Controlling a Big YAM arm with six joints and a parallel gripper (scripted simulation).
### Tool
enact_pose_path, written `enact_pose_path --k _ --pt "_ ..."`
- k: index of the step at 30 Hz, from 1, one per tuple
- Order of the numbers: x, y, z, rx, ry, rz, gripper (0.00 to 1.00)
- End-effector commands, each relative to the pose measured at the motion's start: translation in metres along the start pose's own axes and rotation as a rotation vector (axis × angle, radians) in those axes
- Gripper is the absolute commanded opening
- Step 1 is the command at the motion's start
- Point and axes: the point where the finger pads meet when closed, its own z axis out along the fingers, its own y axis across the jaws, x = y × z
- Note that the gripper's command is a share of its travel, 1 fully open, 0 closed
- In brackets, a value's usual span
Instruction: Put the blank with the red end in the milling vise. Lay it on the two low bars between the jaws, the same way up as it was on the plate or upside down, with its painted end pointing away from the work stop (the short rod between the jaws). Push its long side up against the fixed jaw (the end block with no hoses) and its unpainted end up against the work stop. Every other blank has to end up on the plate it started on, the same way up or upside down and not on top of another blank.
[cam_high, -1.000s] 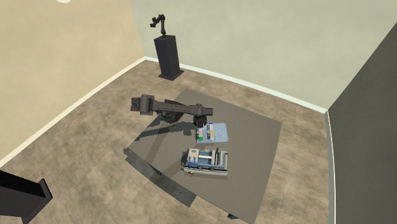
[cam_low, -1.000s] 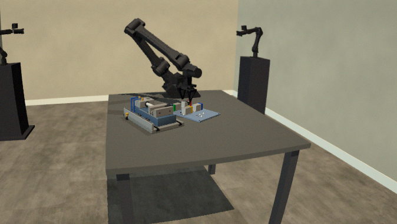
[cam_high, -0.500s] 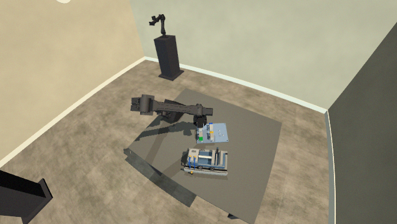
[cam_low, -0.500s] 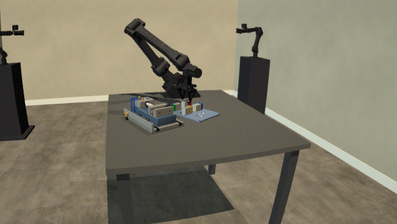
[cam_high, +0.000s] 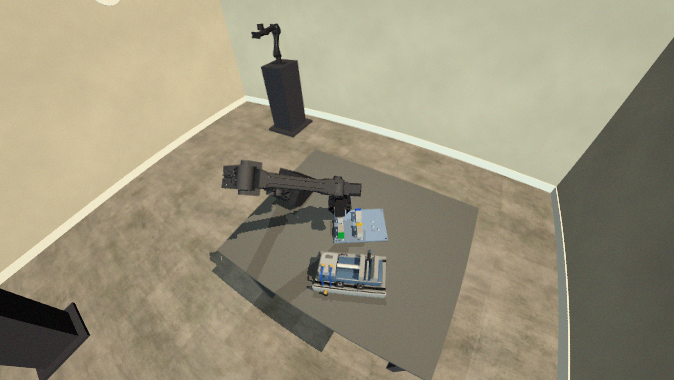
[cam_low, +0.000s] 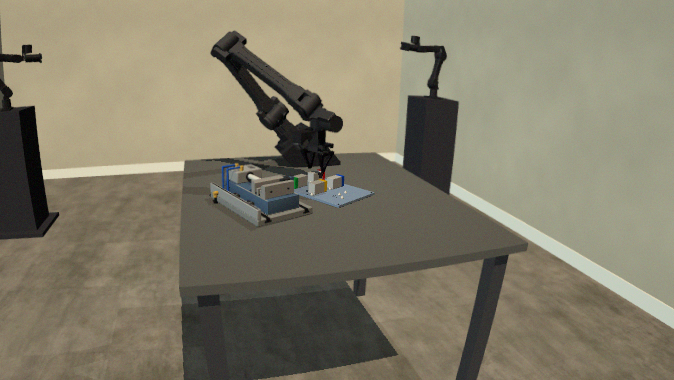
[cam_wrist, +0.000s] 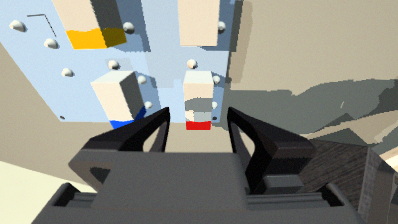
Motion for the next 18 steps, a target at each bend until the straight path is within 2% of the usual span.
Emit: enact_pose_path --k 1,18 --pt "0.0023 0.0039 0.0024 -0.005 -0.003 0.002 0.64" --pt "0.0021 0.0026 0.0037 -0.002 -0.002 0.001 0.64"
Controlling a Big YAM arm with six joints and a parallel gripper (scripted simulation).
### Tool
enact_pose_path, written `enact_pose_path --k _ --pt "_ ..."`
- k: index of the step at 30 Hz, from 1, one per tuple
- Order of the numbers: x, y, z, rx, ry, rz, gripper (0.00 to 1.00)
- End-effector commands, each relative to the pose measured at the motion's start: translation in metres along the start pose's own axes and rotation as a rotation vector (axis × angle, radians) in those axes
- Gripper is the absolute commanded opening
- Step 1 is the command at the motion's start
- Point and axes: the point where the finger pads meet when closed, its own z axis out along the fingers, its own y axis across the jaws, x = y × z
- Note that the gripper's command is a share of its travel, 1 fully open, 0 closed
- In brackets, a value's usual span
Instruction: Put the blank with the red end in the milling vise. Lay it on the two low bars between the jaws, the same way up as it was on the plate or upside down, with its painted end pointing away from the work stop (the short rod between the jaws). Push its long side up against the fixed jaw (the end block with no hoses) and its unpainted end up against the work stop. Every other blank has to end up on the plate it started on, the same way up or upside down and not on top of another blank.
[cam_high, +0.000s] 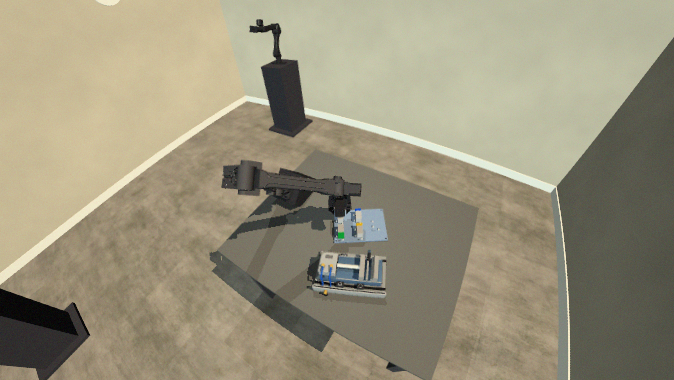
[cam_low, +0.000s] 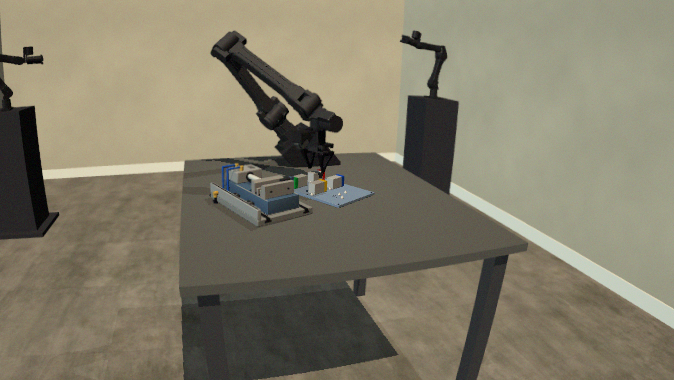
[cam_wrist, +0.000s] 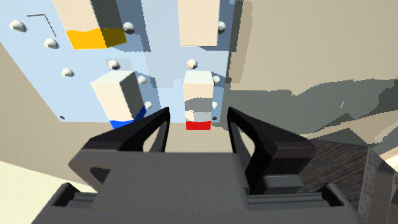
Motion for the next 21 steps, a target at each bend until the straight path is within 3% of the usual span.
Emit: enact_pose_path --k 1,21 --pt "0.0020 0.0021 0.0042 0.000 -0.001 0.000 0.64" --pt "0.0009 -0.0018 0.0133 0.010 0.003 -0.002 0.64"
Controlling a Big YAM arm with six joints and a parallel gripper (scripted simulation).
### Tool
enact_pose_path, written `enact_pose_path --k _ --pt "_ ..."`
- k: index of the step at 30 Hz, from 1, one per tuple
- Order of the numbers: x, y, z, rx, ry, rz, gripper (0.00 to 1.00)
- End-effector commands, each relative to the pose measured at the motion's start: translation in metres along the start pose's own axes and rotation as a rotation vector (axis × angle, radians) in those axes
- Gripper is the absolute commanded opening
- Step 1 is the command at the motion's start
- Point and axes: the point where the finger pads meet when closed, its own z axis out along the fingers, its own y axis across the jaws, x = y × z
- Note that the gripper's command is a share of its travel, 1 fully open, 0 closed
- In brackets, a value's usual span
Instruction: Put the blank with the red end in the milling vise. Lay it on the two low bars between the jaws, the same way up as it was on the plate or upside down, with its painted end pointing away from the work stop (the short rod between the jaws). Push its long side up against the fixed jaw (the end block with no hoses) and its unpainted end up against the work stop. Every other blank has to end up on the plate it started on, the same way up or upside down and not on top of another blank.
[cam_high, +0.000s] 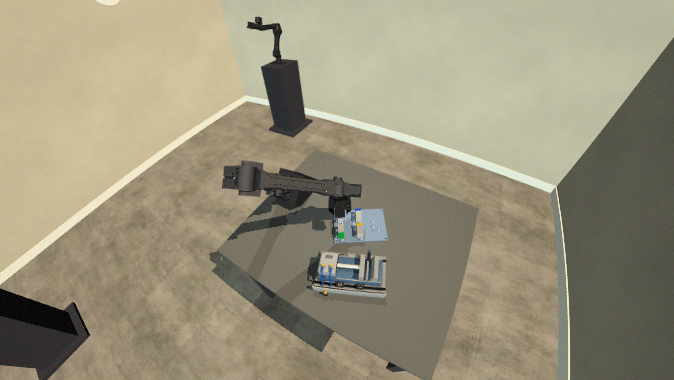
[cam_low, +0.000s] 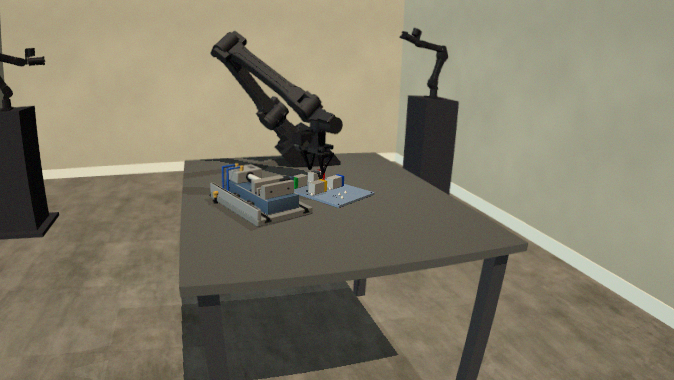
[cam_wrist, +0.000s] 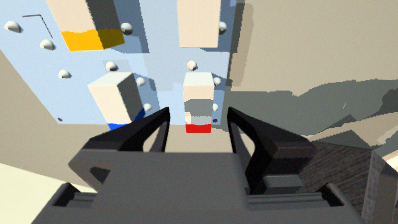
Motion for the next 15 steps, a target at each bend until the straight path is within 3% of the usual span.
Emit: enact_pose_path --k 1,15 --pt "0.0011 -0.0020 0.0090 0.011 0.003 -0.003 0.64" --pt "0.0012 -0.0017 0.0140 0.010 0.002 -0.003 0.64"
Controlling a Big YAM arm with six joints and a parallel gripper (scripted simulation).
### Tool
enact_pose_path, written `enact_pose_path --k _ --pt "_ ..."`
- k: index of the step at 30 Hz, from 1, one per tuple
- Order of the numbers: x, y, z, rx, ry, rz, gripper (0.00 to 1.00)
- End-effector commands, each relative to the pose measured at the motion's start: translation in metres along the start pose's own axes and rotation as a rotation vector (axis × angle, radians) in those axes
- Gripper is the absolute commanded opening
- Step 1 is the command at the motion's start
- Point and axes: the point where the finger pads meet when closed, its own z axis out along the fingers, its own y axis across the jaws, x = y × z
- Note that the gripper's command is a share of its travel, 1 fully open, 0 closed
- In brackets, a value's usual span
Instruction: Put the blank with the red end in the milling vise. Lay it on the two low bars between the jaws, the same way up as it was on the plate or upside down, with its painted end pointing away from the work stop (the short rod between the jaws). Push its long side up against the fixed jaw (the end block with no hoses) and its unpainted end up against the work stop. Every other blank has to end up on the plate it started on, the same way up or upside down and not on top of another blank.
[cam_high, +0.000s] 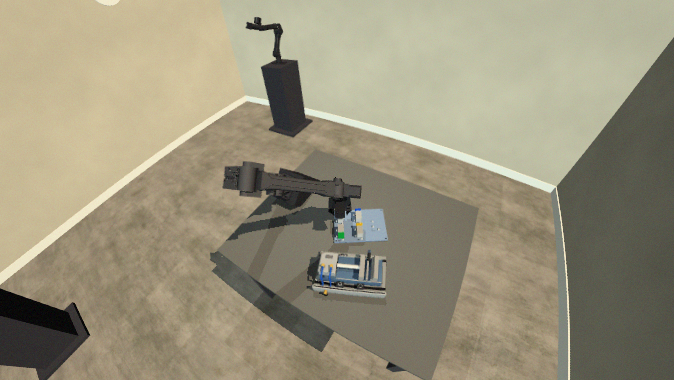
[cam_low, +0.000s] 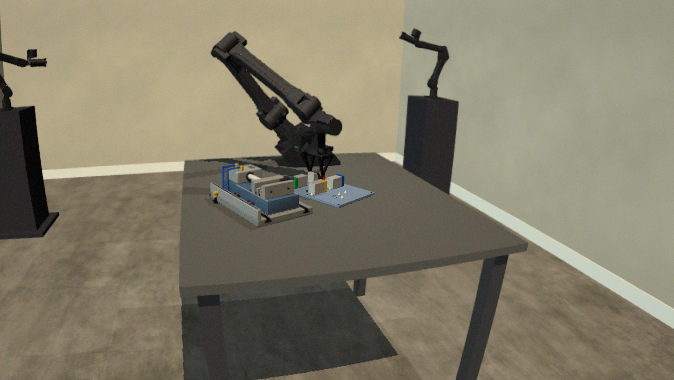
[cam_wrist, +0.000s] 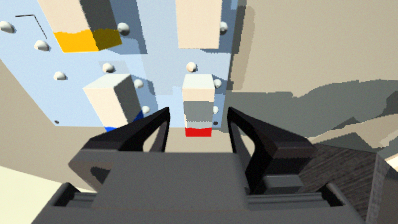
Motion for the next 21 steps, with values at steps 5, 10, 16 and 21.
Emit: enact_pose_path --k 5,10,16,21 --pt "0.0005 -0.0009 0.0095 0.009 0.002 0.000 0.64" --pt "0.0014 -0.0006 0.0095 0.007 0.001 -0.002 0.64" --pt "0.0010 0.0002 0.0098 0.006 0.001 0.000 0.64" --pt "0.0010 -0.0003 0.0103 0.007 0.001 0.001 0.64"
